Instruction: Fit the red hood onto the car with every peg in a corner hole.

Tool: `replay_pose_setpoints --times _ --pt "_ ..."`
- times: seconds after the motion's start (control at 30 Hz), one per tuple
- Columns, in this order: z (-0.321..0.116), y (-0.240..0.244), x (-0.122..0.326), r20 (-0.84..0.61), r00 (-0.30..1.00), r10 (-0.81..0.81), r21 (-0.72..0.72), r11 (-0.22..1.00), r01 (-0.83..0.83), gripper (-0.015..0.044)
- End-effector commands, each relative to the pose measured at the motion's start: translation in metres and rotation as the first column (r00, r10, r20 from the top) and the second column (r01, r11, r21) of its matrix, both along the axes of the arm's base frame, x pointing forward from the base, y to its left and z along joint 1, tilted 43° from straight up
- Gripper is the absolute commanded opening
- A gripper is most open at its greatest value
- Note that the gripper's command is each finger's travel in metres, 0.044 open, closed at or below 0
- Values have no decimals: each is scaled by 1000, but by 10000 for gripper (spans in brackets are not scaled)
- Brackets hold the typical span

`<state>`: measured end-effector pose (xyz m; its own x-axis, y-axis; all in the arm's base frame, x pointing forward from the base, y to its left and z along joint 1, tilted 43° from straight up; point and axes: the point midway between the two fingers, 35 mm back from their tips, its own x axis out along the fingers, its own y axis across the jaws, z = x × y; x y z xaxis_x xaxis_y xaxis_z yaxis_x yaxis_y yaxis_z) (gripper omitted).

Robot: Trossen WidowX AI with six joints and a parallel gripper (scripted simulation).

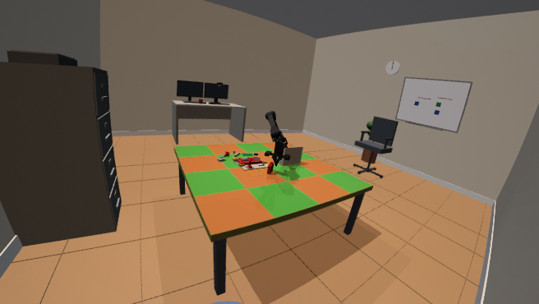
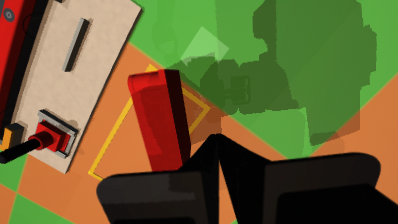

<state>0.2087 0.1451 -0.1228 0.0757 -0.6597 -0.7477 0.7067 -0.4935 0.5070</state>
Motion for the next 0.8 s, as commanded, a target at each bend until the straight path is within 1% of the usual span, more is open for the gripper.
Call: replay_pose_setpoints --times 0.0,0.77 --pt "-7 -8 -1 -4 1000 4 -7 1000 -4 0" --pt "0 -14 10 -3 1000 4 -9 1000 -4 0"
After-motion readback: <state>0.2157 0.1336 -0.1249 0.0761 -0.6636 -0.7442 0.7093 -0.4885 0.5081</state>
